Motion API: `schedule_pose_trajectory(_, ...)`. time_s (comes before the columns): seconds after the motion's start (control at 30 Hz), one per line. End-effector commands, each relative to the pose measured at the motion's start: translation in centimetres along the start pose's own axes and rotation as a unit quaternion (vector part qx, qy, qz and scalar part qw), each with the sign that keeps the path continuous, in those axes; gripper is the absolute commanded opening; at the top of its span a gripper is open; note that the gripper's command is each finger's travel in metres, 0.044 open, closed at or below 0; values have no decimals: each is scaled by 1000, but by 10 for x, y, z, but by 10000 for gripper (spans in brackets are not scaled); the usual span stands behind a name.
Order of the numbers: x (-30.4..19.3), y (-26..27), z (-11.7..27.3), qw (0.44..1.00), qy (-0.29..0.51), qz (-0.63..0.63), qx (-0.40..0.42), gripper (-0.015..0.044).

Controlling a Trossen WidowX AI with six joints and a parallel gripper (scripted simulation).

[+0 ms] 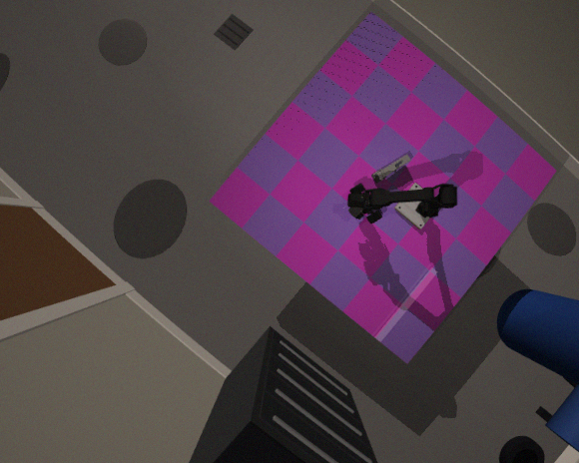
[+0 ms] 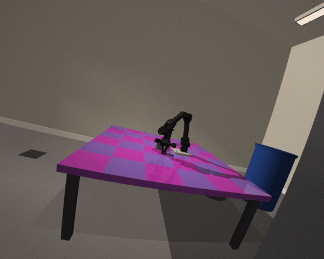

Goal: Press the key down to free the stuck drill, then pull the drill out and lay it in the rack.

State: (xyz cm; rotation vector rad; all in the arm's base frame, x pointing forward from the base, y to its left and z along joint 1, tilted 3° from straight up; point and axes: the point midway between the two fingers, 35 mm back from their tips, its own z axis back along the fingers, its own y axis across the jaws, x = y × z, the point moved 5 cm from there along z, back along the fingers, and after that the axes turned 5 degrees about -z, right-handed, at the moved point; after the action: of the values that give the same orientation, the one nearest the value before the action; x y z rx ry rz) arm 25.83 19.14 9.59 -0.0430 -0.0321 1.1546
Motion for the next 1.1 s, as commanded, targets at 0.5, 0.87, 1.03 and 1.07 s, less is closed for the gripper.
schedule_pose_trajectory(0.5, 1, 0, -11, 1000, -2, -1, 1, 131)
schedule_pose_trajectory(0.87, 1, 0, -11, 1000, -2, -1, 1, 420)
schedule_pose_trajectory(1.03, 1, 0, 8, 1000, 2, -1, 1, 440)
schedule_pose_trajectory(1.07, 0, 1, 12, 1000, 2, -1, 1, 440)
